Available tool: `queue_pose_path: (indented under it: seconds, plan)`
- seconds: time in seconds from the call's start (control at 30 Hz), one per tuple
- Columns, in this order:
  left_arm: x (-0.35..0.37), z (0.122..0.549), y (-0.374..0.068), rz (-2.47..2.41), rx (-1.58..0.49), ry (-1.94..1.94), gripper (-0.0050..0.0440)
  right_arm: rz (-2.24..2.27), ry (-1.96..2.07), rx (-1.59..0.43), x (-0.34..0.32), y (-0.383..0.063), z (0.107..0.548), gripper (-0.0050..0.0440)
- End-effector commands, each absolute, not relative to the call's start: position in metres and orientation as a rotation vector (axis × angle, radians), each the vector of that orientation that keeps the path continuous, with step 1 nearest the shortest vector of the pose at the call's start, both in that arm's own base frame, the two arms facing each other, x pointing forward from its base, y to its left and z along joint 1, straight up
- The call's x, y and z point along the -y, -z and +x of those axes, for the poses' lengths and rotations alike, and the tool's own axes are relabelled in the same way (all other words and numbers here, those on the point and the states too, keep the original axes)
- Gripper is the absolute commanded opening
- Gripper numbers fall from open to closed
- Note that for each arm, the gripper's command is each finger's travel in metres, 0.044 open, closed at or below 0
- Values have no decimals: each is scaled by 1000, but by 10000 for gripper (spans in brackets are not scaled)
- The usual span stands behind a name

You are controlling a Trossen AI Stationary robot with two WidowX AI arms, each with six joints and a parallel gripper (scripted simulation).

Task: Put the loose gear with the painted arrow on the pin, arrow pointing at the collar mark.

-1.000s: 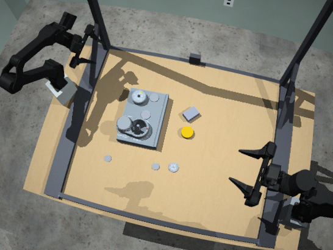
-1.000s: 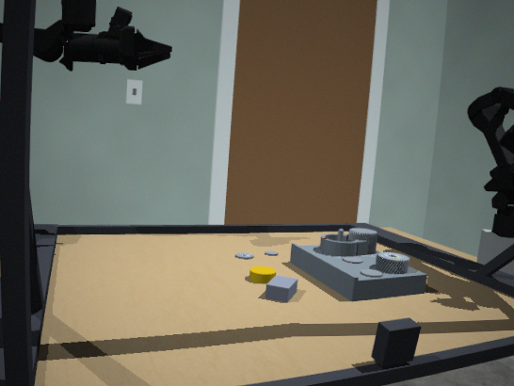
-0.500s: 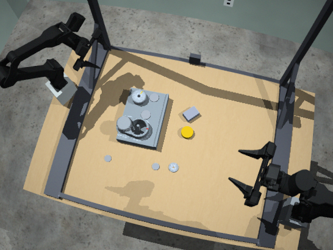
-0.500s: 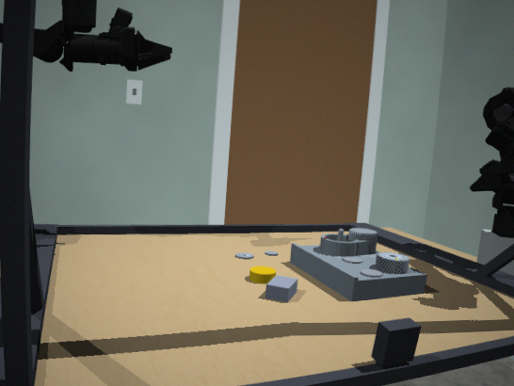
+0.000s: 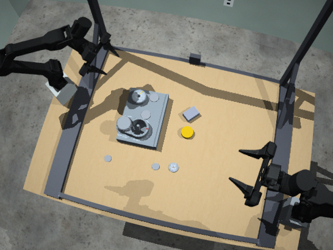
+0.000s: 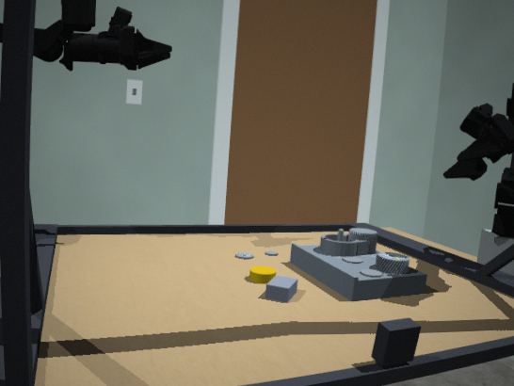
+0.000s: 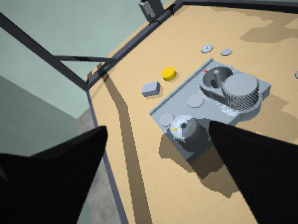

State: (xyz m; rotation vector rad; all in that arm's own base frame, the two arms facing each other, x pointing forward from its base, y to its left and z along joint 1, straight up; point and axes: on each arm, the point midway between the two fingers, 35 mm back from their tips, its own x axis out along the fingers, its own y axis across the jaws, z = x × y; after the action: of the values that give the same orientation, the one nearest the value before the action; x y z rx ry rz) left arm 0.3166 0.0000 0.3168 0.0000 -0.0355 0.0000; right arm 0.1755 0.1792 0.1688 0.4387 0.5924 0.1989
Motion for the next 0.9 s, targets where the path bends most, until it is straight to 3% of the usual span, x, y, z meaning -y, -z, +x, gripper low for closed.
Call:
queue_pose_path:
  seconds: [0.0, 0.87]
  plan:
    - [0, 315, -328, 0, 62, 0, 400, 460, -202, -553, -176, -188, 196, 400]
    - [0, 314, -330, 0, 68, 0, 400, 315, -147, -218, -95, -268, 291, 400]
